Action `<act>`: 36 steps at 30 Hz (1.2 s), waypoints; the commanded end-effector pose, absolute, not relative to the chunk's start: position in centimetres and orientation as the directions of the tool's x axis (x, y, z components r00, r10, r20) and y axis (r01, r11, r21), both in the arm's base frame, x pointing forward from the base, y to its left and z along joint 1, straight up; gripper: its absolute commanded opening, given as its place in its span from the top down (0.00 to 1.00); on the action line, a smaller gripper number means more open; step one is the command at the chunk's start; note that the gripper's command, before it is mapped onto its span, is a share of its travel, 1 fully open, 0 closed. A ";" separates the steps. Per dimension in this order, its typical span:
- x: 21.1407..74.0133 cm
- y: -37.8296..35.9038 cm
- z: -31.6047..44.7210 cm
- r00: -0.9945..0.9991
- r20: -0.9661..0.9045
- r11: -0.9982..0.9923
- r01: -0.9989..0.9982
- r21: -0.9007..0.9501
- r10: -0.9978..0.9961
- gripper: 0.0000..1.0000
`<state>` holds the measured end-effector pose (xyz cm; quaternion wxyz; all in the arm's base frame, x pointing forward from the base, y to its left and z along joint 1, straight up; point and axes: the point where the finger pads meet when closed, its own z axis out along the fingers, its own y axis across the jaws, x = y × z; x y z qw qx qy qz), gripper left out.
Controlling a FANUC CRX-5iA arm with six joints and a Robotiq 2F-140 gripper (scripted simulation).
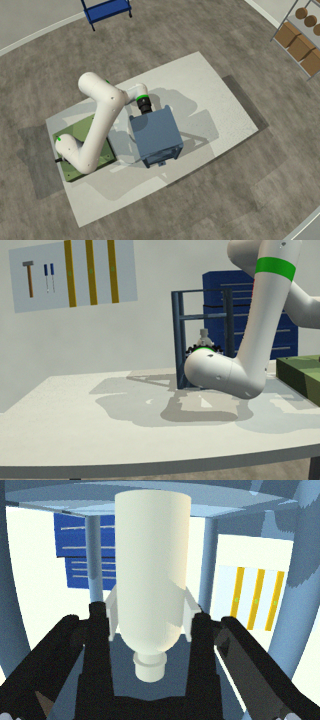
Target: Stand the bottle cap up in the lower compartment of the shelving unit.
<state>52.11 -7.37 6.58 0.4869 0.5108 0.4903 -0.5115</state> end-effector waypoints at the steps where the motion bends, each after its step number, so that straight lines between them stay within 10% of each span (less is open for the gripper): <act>1: 52.1 -7.4 6.6 -0.004 -1.000 -0.045 0.999 -0.004 0.003 1.00; 29: 52.1 -7.4 6.6 -0.004 -1.000 -0.045 0.999 -0.004 0.003 1.00; 36: 52.1 -7.4 6.6 -0.004 -1.000 -0.045 0.999 -0.004 0.003 0.71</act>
